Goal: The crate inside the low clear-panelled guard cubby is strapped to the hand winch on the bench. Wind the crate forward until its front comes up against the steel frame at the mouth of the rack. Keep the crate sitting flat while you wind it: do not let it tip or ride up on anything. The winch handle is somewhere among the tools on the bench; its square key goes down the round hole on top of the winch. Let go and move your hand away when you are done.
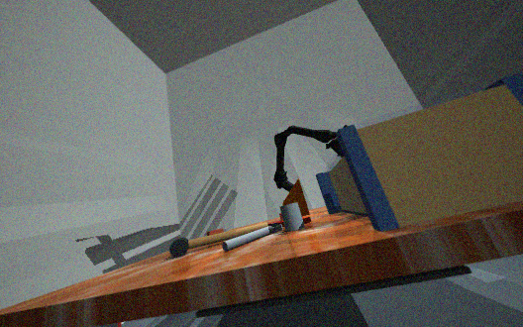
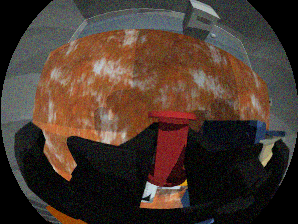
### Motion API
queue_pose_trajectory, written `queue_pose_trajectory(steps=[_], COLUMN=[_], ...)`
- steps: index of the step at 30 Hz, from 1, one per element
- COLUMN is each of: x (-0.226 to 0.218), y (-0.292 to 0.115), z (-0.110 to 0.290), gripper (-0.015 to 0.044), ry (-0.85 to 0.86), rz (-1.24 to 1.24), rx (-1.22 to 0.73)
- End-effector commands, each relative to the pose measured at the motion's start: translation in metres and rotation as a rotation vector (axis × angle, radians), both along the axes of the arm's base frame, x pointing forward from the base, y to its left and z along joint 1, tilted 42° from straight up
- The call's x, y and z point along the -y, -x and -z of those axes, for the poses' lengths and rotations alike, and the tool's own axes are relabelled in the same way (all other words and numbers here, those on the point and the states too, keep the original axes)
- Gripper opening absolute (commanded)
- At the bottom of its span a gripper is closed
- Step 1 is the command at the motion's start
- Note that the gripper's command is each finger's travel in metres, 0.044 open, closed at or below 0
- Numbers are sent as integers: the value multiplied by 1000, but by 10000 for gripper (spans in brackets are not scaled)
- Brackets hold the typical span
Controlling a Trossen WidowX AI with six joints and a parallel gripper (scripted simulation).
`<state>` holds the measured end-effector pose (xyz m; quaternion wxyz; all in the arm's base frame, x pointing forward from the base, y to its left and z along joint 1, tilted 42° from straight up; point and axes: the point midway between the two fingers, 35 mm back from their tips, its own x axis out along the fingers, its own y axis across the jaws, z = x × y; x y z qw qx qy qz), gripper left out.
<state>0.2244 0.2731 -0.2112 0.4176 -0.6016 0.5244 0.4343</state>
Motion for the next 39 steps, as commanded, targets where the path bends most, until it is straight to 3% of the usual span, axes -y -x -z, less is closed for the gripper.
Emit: queue_pose_trajectory(steps=[1, 39], x=[-3, 6], y=[25, 81], z=[6, 4], gripper=[0, 0], ry=[-8, -9], rz=[-16, -16], rx=[-51, -56])
